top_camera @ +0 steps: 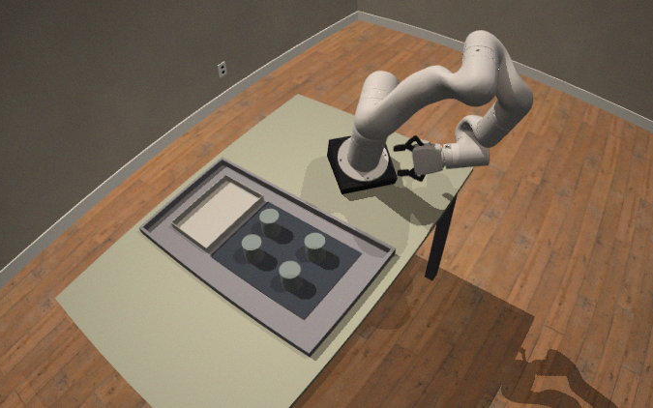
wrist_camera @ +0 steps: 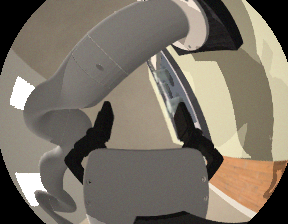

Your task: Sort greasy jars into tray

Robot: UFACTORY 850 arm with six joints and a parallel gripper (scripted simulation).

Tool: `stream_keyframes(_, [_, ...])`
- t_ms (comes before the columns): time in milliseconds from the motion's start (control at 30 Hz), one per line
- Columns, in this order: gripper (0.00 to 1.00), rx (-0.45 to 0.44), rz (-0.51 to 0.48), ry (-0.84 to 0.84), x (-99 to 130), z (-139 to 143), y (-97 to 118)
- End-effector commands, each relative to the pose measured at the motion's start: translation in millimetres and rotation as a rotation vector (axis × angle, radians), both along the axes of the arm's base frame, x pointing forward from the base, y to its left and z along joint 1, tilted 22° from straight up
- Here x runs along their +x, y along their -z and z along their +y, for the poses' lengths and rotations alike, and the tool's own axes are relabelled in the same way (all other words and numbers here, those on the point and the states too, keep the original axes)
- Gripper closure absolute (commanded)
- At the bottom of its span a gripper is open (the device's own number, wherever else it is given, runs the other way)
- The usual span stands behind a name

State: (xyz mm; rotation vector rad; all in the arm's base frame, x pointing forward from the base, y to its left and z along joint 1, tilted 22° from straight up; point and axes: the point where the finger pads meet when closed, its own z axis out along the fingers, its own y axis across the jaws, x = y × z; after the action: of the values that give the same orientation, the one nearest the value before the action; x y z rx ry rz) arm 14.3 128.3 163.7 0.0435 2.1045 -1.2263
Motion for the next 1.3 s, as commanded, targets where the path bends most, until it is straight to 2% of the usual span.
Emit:
stream_keyframes(0, [0.00,0.012,0.013,0.041,12.8,6.2,-12.2])
stream_keyframes(400, [0.00,0.058,0.066,0.215,67.4,30.7,-62.7])
stream_keyframes(467, [0.00,0.058,0.066,0.215,67.4,30.7,-62.7])
stream_keyframes(667, [0.00,0.081,0.093,0.302,94.7,42.9,-88.0])
stream_keyframes(967, [0.00,0.127,0.146,0.472,145.8,16.8,-93.6])
stream_keyframes(1033, [0.00,0.127,0.146,0.472,145.8,16.8,-93.6])
stream_keyframes(1267, [0.00,0.162,0.186,0.605,185.6,-3.5,-97.9])
